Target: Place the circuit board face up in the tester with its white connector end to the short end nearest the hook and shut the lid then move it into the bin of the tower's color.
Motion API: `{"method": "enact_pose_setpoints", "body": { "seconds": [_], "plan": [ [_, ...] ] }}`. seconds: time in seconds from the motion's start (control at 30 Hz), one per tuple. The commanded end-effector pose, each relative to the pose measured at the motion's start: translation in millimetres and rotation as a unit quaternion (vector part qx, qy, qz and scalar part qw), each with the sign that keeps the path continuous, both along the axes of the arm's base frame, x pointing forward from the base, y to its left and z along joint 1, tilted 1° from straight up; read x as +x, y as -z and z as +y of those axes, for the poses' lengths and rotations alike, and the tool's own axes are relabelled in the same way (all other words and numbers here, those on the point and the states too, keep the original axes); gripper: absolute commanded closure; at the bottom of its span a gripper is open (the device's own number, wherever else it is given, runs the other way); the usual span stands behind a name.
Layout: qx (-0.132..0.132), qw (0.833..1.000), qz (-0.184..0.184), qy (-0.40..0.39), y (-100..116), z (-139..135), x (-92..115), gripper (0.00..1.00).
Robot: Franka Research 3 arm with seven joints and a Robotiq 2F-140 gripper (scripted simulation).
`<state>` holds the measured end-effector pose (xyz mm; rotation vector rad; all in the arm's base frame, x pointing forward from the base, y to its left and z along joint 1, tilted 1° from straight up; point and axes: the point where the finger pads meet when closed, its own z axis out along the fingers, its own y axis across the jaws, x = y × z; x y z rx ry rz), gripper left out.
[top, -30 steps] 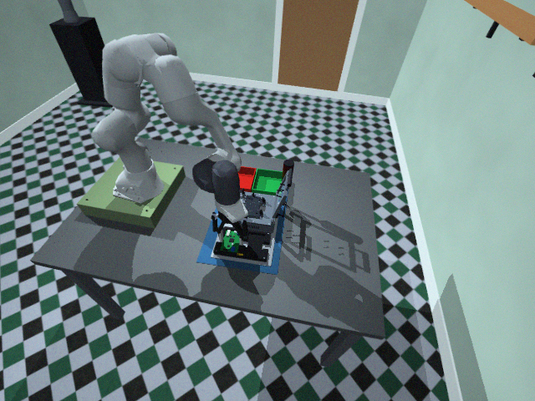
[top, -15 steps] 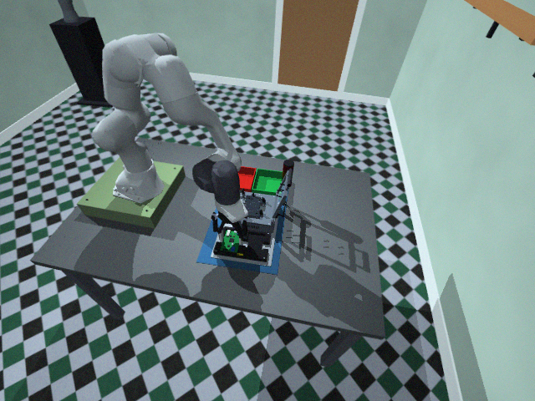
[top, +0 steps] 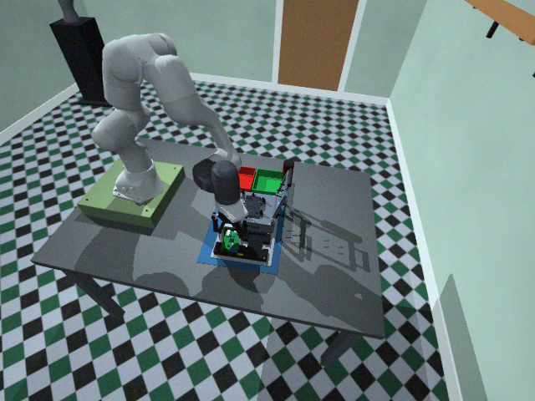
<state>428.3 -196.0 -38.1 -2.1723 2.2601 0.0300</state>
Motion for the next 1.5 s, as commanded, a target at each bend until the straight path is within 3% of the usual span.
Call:
{"method": "enact_pose_setpoints", "body": {
  "seconds": [0.0, 1.47],
  "plan": [
    [-0.001, 1.000, -0.002, -0.002, 0.0, -1.4, 1.3, 0.53],
    [-0.001, 1.000, -0.002, -0.002, 0.0, -1.4, 1.3, 0.54]
  ]
}}
